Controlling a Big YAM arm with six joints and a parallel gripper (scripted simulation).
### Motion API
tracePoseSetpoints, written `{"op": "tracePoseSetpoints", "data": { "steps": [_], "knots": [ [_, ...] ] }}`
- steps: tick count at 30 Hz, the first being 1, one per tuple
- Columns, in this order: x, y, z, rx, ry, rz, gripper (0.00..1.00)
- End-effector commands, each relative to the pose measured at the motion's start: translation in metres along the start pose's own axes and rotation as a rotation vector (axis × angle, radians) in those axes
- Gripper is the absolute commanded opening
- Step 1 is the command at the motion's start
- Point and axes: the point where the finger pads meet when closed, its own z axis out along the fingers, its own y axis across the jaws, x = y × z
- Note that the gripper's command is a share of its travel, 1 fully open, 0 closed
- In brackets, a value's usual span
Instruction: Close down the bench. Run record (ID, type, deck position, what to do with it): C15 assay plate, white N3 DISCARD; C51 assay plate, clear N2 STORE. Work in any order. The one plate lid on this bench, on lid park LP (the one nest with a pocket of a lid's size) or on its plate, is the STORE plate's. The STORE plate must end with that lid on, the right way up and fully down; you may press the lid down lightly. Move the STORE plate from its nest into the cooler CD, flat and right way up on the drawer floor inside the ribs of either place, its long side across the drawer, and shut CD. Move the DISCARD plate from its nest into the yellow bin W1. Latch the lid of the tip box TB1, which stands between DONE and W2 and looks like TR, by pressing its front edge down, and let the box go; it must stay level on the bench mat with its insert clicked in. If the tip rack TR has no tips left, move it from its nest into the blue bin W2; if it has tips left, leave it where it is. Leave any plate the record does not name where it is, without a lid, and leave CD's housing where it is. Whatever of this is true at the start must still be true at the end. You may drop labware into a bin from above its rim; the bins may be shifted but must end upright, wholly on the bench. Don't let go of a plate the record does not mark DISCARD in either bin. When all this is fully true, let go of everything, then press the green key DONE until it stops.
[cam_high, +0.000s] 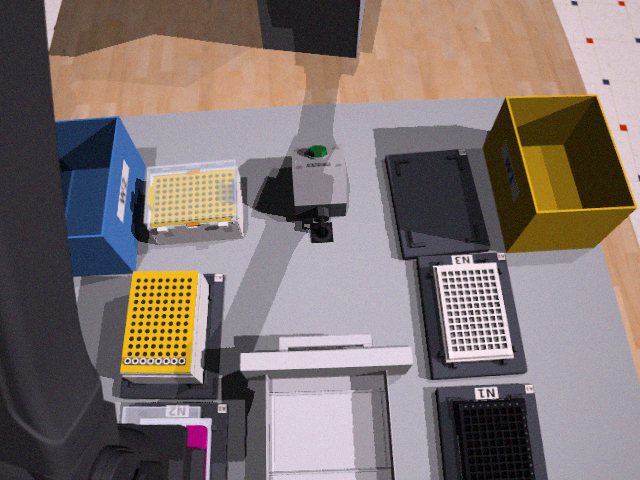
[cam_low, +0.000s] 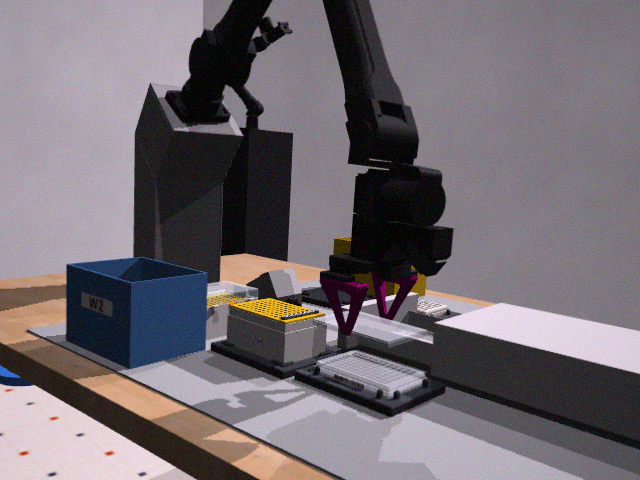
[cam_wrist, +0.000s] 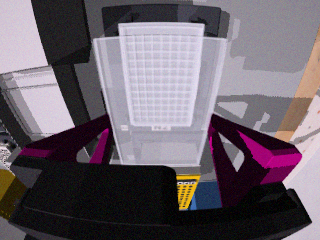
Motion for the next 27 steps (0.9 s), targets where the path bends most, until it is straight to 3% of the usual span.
{"op": "tracePoseSetpoints", "data": {
  "steps": [1, 2, 4, 18, 19, 21, 27],
  "knots": [
    [-0.035, -0.001, -0.011, 0.012, -0.068, 0.001, 0.0],
    [-0.05, -0.003, -0.036, 0.022, -0.106, 0.0, 0.0],
    [-0.036, -0.001, -0.007, 0.012, -0.067, 0.002, 0.0],
    [-0.036, 0.0, 0.01, 0.012, -0.067, 0.001, 0.0],
    [-0.053, -0.004, -0.017, 0.022, -0.106, 0.0, 0.0],
    [-0.037, -0.002, 0.012, 0.012, -0.066, 0.003, 0.0],
    [-0.037, -0.001, 0.022, 0.011, -0.066, 0.002, 0.0]
  ]
}}
